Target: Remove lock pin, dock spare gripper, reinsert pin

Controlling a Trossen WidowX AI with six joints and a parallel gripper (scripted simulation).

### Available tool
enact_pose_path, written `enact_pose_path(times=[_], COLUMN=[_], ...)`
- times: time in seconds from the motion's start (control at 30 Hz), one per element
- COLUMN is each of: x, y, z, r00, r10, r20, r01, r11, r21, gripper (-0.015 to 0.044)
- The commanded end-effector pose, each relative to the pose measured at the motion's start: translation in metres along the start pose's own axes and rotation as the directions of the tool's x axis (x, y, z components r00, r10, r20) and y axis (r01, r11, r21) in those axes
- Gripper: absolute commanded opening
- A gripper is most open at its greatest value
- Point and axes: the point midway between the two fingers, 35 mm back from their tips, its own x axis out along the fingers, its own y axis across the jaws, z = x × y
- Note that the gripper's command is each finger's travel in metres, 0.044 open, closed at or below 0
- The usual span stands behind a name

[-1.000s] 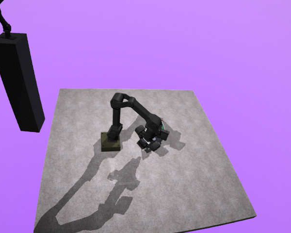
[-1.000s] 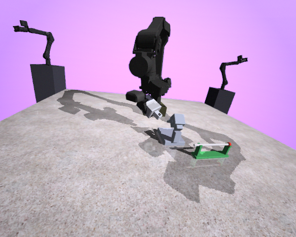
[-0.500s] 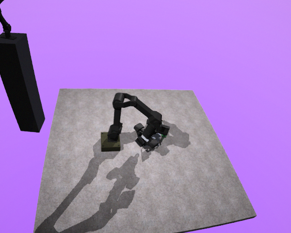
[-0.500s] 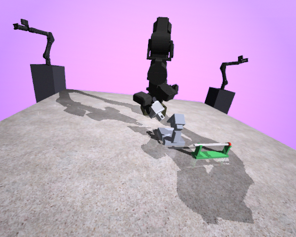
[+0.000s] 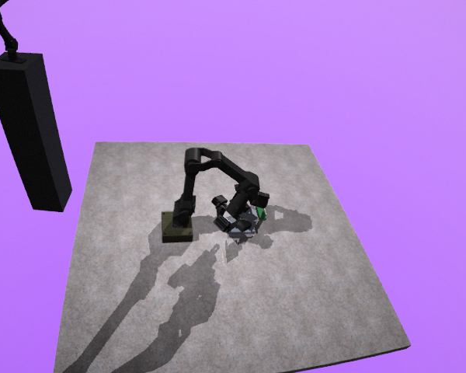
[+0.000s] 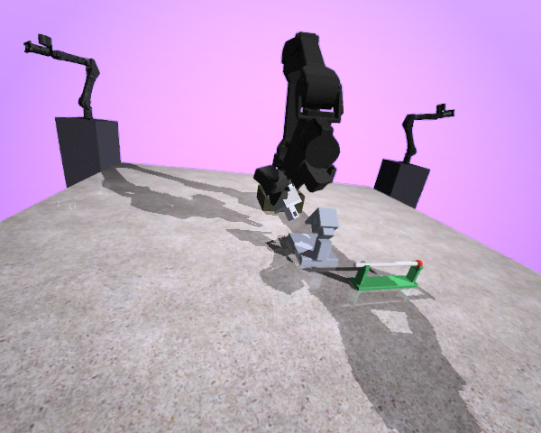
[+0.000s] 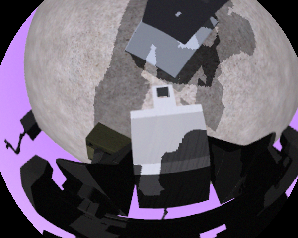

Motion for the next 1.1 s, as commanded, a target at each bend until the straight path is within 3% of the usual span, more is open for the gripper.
enact_pose_path(times=[0.0,0.6,1.07], x=[0.0,-0.007,-0.018], y=[0.004,0.016,0.021], z=[-0.002,-0.004,-0.001], r00=[0.998,0.936,0.83], r10=[-0.028,-0.243,-0.447], r20=[-0.052,-0.254,-0.333], r01=[0.028,0.242,0.44], r11=[1.0,0.97,0.892], r21=[-0.001,-0.037,-0.102], gripper=[0.0,0.0,0.0])
